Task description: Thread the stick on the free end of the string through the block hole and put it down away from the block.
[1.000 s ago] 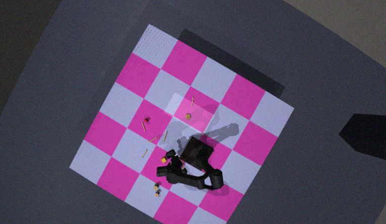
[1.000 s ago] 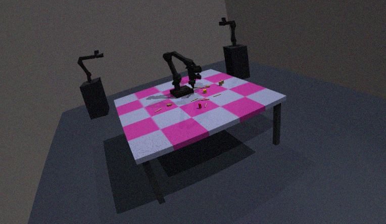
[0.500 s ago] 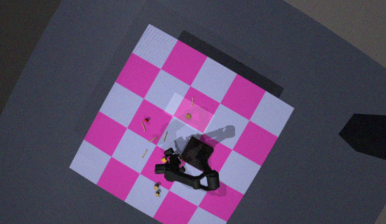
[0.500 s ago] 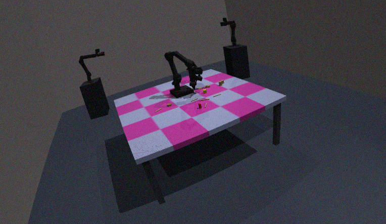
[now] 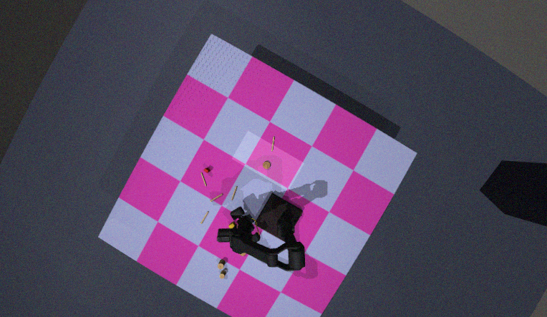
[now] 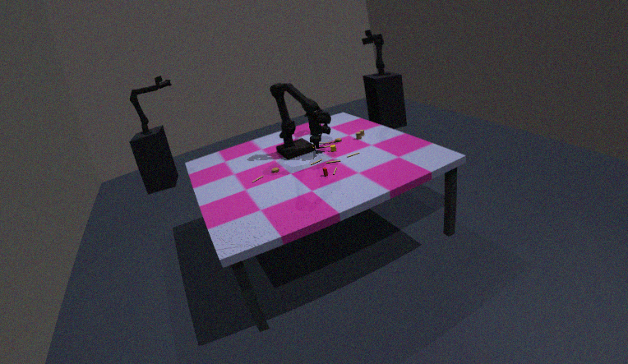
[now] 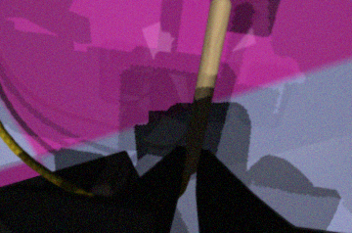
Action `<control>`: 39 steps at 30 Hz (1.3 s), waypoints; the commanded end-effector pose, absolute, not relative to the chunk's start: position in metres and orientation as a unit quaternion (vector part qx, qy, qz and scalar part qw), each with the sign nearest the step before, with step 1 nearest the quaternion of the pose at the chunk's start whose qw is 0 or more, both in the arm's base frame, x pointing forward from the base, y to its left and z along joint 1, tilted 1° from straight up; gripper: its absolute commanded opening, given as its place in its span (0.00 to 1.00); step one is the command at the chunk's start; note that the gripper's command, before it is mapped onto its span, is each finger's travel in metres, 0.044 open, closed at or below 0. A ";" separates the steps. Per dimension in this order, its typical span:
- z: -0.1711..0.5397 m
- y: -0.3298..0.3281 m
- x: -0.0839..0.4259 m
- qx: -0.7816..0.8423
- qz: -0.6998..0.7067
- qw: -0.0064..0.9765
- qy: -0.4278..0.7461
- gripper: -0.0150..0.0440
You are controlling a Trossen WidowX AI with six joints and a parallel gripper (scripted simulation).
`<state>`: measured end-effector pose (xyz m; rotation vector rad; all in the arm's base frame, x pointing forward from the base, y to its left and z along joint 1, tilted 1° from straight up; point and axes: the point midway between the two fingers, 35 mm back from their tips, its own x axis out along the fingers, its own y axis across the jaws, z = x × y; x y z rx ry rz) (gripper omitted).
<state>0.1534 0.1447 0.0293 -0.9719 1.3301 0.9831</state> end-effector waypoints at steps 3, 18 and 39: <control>0.024 0.145 0.160 -0.417 0.418 0.575 0.566 0.25; 0.019 0.145 0.167 -0.418 0.417 0.574 0.567 0.25; 0.021 0.166 0.174 -0.418 0.417 0.575 0.567 0.25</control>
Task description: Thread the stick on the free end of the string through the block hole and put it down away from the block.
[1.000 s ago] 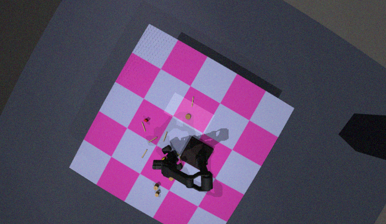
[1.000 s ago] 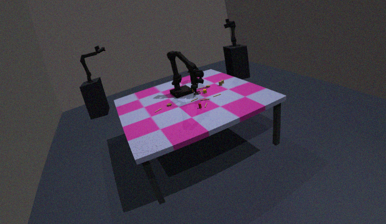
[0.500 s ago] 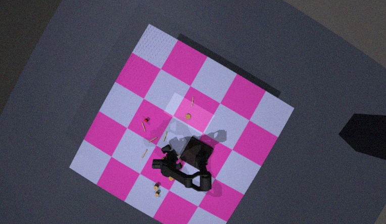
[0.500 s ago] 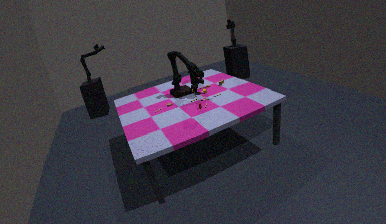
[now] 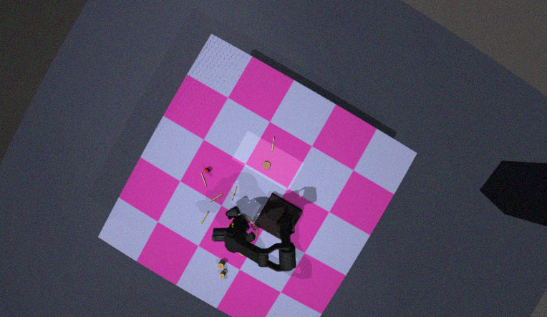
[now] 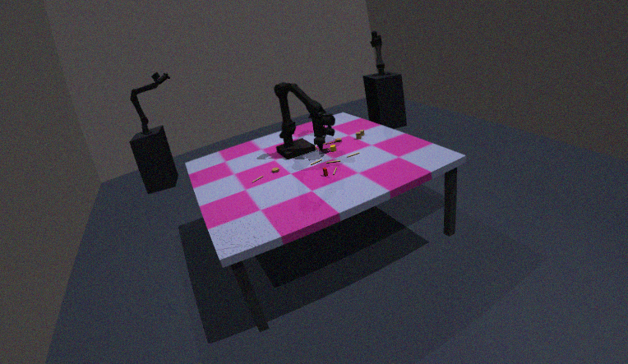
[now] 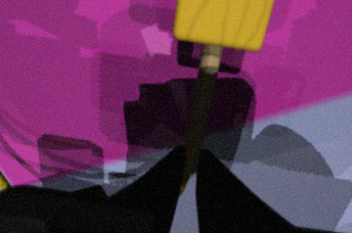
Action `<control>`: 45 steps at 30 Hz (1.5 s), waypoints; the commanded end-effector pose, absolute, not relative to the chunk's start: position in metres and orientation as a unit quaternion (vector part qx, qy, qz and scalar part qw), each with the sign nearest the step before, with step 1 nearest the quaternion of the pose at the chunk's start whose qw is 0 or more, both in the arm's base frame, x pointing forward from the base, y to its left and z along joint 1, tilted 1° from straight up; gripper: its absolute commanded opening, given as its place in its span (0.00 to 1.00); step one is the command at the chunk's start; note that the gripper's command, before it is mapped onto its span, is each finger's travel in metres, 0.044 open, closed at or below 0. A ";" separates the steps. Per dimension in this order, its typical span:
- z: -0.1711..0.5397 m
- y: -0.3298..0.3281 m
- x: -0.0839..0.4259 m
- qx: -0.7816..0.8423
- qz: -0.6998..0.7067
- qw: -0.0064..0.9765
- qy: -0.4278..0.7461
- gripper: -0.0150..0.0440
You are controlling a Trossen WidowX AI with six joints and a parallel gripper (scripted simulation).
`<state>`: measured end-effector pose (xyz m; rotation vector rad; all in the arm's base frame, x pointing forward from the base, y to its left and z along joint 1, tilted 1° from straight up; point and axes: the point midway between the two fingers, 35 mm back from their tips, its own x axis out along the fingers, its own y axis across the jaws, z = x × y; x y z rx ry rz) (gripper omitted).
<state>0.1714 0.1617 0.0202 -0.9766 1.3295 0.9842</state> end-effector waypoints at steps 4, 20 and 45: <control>0.021 0.172 0.175 -0.418 0.417 0.574 0.567 0.25; 0.022 0.194 0.182 -0.418 0.417 0.574 0.567 0.25; 0.102 0.197 0.182 -0.417 0.420 0.573 0.567 0.47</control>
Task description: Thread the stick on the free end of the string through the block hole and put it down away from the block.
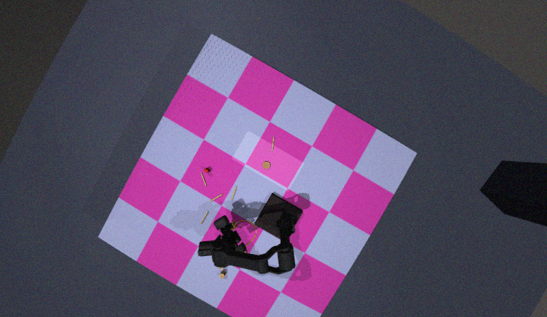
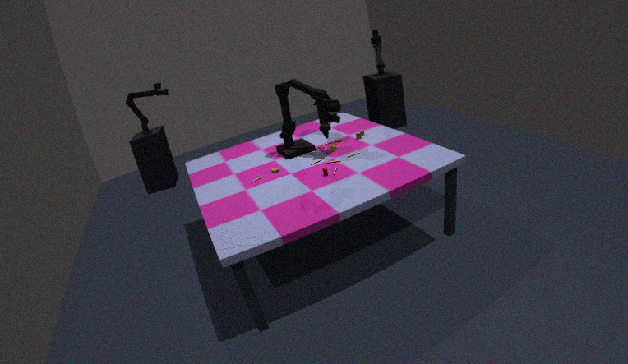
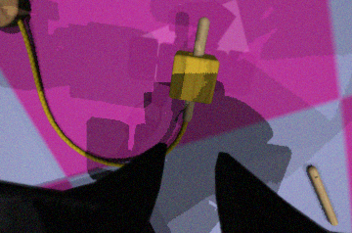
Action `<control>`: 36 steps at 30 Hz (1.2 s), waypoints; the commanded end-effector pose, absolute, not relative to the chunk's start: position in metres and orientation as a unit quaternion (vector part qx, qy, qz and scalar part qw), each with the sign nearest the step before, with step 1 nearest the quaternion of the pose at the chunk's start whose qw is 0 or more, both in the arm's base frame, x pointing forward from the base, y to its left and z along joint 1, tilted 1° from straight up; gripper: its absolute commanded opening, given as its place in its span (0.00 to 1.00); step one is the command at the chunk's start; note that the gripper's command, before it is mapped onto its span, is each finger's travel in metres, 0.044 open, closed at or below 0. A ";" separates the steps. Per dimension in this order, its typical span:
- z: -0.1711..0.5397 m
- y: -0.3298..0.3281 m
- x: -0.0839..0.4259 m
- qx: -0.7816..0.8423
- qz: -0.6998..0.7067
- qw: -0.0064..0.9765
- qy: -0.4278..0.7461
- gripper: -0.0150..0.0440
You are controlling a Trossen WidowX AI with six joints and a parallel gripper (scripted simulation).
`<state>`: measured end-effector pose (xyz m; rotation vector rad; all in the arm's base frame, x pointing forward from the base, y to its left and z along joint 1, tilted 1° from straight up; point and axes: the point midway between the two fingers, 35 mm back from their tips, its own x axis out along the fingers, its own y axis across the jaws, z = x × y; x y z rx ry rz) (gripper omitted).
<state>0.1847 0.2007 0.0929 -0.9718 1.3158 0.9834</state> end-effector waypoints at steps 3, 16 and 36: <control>0.100 0.200 0.184 -0.415 0.421 0.579 0.561 0.47; 0.101 0.218 0.190 -0.051 0.070 0.712 0.697 0.47; 0.102 0.244 0.198 0.452 -0.424 0.552 0.557 0.47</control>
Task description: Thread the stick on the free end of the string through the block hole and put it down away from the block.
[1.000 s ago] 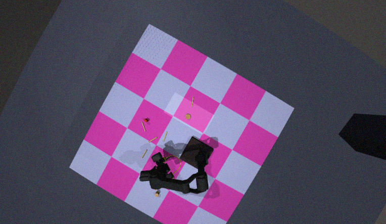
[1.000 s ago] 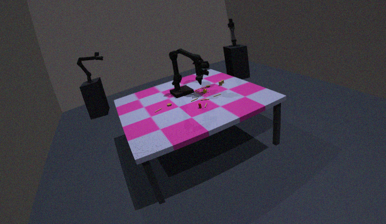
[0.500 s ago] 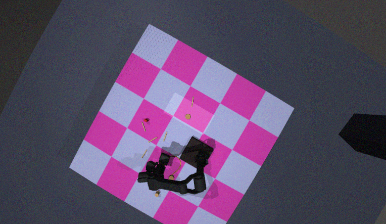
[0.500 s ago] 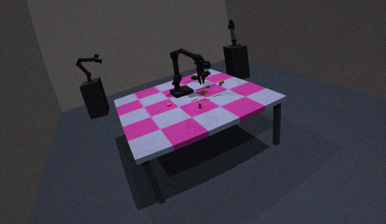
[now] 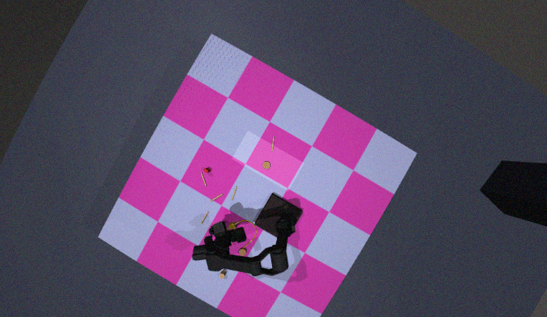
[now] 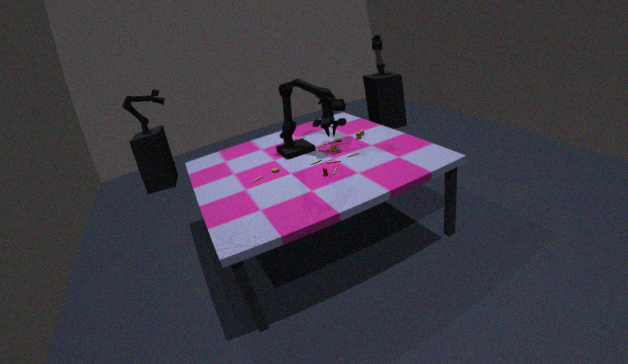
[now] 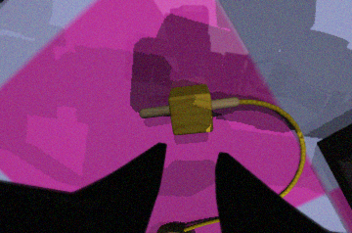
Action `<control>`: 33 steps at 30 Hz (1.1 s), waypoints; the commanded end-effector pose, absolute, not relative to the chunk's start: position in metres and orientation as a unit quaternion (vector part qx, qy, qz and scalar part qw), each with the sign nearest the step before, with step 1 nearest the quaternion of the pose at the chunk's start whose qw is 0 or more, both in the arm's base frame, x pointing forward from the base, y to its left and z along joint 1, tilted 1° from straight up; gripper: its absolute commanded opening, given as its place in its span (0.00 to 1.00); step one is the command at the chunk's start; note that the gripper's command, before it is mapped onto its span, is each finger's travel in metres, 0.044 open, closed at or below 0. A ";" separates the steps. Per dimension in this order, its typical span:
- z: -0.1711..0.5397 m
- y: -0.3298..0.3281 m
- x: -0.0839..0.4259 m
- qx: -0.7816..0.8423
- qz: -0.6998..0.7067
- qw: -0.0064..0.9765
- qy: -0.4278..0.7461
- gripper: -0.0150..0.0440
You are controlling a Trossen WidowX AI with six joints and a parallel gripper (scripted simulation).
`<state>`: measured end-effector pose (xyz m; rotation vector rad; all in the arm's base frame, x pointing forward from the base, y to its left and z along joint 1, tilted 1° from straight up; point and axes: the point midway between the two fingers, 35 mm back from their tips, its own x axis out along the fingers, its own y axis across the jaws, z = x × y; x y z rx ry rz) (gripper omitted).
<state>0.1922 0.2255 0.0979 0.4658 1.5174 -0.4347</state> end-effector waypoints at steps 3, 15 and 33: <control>0.102 0.247 0.198 0.500 -0.472 0.509 0.517 0.47; 0.102 0.251 0.199 0.584 -0.558 0.411 0.424 0.47; 0.093 0.253 0.200 0.584 -0.558 0.411 0.424 0.47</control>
